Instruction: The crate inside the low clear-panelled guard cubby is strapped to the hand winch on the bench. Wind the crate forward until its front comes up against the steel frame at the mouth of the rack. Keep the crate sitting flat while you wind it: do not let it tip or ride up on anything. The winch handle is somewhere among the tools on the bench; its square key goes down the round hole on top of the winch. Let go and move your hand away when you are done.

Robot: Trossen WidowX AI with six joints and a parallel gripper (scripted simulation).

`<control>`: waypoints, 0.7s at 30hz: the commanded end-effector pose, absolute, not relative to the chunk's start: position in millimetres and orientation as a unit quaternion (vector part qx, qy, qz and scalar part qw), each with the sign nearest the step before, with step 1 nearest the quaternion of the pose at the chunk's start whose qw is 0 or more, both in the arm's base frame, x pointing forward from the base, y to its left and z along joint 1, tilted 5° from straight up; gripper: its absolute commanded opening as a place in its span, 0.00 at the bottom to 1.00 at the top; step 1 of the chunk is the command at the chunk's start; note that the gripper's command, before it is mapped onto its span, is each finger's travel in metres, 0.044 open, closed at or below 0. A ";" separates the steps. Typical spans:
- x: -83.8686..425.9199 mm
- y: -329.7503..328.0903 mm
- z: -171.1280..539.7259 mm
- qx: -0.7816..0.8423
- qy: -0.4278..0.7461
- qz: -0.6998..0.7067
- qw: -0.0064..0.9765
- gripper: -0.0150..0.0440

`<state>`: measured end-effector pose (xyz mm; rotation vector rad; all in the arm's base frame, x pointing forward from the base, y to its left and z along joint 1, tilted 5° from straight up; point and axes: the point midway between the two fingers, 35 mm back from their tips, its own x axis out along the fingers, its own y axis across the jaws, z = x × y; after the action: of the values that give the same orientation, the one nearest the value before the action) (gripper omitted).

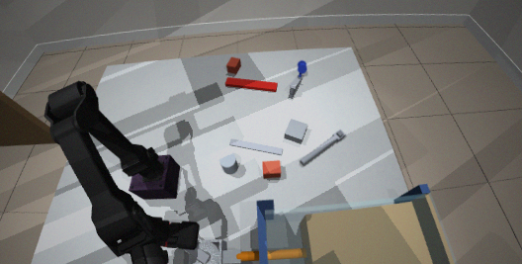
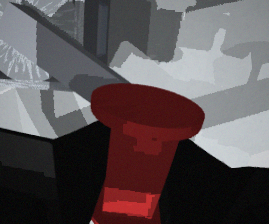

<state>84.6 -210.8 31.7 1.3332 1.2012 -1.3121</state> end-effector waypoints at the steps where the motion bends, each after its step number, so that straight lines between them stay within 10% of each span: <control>1: 79.7 -218.7 30.2 0.534 0.485 -0.534 0.441 0.25; 21: 68.7 -248.1 29.5 0.533 0.485 -0.535 0.442 0.25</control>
<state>71.5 -236.6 31.1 1.3356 1.2139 -1.3090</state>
